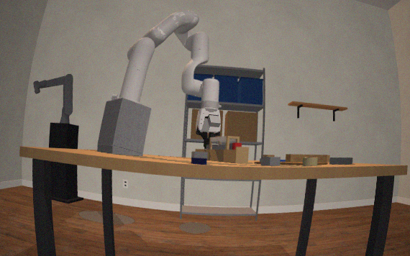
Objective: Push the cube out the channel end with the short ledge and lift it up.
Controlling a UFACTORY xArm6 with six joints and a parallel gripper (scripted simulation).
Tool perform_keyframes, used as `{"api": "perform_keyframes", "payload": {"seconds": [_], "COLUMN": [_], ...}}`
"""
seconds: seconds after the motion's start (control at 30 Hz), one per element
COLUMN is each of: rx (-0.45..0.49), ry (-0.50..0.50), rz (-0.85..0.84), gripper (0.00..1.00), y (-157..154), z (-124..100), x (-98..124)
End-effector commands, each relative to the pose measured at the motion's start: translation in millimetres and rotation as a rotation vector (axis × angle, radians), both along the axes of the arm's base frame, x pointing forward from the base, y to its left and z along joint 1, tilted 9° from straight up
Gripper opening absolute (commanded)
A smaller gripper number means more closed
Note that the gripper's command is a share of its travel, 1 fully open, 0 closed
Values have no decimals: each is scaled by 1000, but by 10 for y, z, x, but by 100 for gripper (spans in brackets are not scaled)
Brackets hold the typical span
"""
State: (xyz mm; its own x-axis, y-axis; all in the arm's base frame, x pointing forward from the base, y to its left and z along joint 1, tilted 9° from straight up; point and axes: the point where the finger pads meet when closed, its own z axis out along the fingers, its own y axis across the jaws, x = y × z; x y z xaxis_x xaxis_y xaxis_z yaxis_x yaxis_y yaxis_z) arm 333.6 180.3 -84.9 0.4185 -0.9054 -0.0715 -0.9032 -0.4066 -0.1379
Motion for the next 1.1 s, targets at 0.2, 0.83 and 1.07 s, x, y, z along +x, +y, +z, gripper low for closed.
{"api": "perform_keyframes", "payload": {"seconds": [0.2, 0.83, 1.07], "rx": [2, 2, 2], "ry": [-3, -3, -3], "rz": [0, 0, 0], "gripper": [0, 0, 0], "y": [-41, -89, -113], "z": [8, 385, 584], "x": [30, -8, -28]}}
